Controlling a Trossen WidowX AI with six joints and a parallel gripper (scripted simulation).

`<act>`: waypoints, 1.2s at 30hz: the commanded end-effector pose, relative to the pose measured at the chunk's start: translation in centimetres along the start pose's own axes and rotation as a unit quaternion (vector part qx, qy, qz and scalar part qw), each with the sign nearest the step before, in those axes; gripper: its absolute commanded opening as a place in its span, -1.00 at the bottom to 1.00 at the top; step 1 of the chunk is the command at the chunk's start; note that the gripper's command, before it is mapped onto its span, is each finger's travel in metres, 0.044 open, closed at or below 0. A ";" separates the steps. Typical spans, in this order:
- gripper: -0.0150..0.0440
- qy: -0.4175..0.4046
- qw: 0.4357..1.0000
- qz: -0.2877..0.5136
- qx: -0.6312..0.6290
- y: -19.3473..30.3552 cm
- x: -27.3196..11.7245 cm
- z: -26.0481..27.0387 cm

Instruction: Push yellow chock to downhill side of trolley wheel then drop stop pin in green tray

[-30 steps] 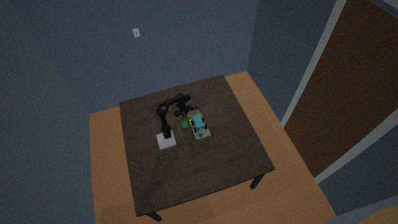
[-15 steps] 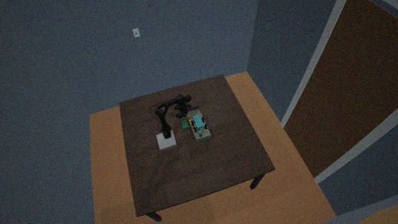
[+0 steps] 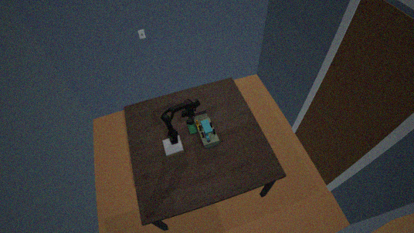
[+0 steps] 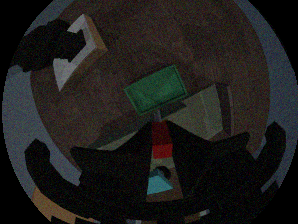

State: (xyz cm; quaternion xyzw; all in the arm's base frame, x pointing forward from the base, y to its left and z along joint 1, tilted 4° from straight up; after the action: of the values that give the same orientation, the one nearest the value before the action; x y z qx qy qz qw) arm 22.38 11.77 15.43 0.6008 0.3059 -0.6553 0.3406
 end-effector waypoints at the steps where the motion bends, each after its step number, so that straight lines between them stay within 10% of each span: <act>1: -0.49 0.011 0.998 -0.006 -0.054 0.1 -0.1 0.1; 36: -0.49 0.088 0.976 -0.048 -0.196 -0.6 3.6 1.2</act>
State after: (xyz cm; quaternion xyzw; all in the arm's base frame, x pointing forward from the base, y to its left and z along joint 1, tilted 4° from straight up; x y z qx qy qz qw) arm 21.12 10.98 12.59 0.5524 0.4719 -0.5544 0.4060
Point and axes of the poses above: the point midway between the two fingers, 35 mm back from their tips, its own x axis out along the fingers, its own z axis across the jaws, y = z × x, the point moved 5 cm from there along -x, back along the fingers, and after that the axes turned 14 degrees about x, right-handed, at the moved point
